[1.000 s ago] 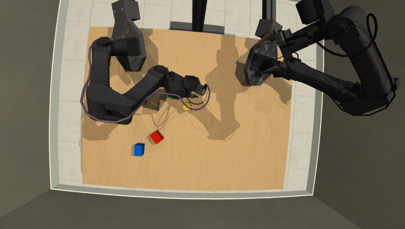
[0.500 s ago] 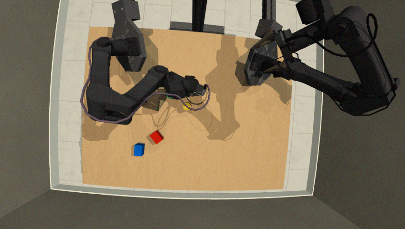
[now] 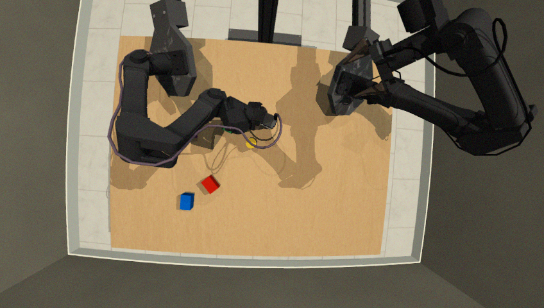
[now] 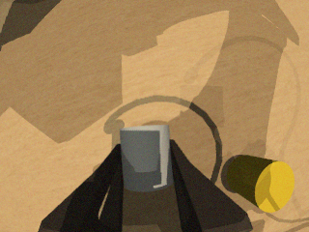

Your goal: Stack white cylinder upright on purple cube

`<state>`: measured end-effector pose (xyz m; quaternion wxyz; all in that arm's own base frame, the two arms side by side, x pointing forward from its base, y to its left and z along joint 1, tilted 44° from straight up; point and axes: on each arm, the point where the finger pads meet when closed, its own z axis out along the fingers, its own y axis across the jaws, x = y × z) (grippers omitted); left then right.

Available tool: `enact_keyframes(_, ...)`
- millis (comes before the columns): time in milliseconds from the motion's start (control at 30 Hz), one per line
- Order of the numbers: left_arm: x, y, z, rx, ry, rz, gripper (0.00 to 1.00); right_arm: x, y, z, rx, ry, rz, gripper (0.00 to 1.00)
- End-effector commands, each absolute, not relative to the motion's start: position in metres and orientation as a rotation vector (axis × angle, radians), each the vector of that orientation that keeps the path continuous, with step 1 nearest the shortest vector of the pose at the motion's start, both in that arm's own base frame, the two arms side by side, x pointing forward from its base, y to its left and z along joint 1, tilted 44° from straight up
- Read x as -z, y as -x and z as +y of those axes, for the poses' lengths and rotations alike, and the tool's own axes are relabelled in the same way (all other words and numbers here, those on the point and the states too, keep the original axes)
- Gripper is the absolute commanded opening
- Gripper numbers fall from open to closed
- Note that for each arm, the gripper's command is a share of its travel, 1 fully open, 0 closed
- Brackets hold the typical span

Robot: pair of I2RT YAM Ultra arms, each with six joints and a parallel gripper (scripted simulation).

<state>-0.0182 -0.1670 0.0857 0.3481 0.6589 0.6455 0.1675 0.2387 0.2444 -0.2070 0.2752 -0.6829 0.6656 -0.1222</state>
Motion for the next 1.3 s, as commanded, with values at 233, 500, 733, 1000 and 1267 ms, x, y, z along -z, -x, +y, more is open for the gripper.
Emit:
enact_keyframes(233,-0.095,0.025,-0.173,-0.378,-1.701,1.687,1.0,0.176,-0.219,0.269,0.326,1.841,1.791,0.34)
enact_keyframes(500,-0.074,0.04,-0.194,-0.297,-1.768,1.675,1.0,0.17,-0.208,0.264,0.375,1.855,1.86,0.34)
enact_keyframes(733,-0.024,0.055,-0.275,-0.083,-1.864,1.61,1.0,0.115,-0.182,0.29,0.343,1.911,1.786,0.34)
enact_keyframes(1000,0.011,0.013,-0.317,-0.133,-1.899,1.505,1.0,0.078,-0.173,0.219,0.362,2.032,1.798,0.34)
enact_keyframes(1267,0.019,-0.034,-0.356,-0.088,-1.779,1.486,1.0,0.049,-0.169,0.167,0.349,2.088,1.831,0.34)
